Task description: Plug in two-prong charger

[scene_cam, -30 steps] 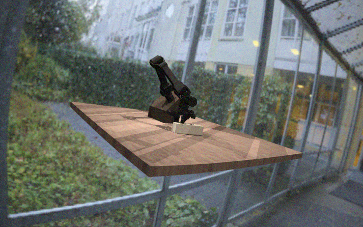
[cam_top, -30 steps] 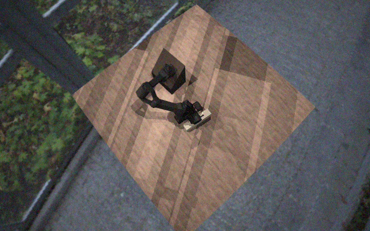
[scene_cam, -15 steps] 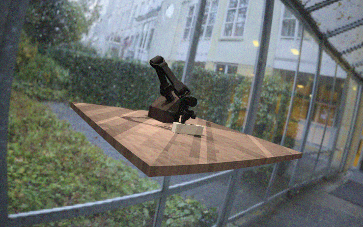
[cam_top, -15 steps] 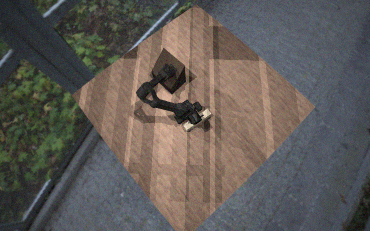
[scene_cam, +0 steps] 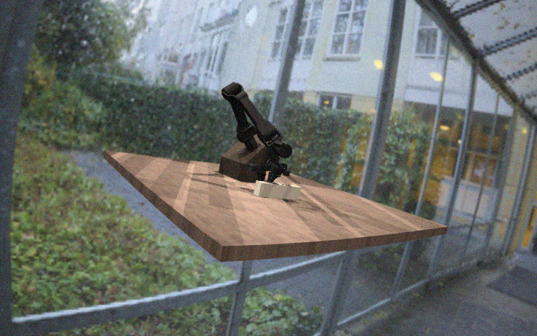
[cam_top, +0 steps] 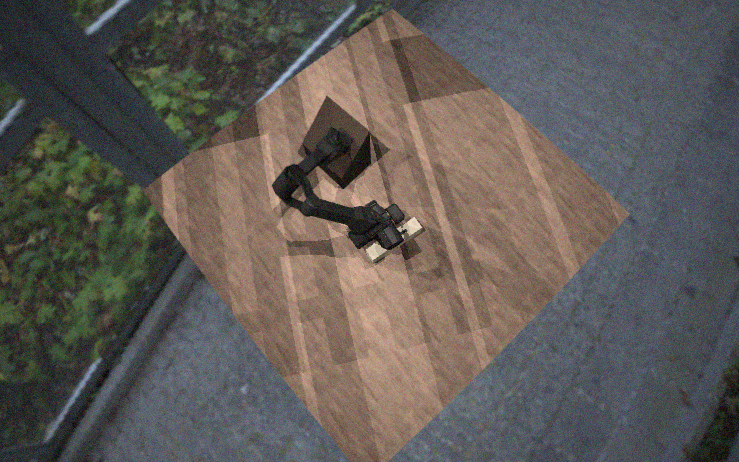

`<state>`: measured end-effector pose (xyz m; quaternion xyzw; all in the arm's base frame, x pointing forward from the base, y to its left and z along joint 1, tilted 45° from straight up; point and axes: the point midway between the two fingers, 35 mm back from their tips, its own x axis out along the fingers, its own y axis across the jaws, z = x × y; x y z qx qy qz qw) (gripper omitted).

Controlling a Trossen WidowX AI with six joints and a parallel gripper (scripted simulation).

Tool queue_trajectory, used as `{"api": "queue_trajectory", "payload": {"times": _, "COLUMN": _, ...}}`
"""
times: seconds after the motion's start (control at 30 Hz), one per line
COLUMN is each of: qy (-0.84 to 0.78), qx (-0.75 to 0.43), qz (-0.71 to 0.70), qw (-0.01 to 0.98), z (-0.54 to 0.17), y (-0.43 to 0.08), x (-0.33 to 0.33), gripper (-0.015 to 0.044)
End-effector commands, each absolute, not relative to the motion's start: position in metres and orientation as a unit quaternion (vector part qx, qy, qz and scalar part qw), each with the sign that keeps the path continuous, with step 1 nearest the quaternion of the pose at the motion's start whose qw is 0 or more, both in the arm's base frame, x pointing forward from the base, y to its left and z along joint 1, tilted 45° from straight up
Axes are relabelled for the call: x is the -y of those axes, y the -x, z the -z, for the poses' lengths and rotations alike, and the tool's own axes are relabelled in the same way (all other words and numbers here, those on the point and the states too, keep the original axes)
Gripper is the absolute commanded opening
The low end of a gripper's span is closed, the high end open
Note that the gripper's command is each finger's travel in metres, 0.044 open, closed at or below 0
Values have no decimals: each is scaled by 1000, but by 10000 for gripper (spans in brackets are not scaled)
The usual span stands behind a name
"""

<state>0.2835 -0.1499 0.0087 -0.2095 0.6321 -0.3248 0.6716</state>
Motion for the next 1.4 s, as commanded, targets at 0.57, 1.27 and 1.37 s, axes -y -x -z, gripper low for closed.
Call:
{"api": "queue_trajectory", "payload": {"times": 0.57, "qy": 206, "qx": -632, "qz": 325, "qw": 673, "z": -9, "y": -291, "x": 150, "gripper": 0}}
{"api": "queue_trajectory", "payload": {"times": 1.27, "qy": 206, "qx": -632, "qz": 325, "qw": 673, "z": -11, "y": -299, "x": 151, "gripper": 0}}
{"api": "queue_trajectory", "payload": {"times": 1.37, "qy": 206, "qx": -632, "qz": 325, "qw": 673, "z": -11, "y": -300, "x": 151, "gripper": 0}}
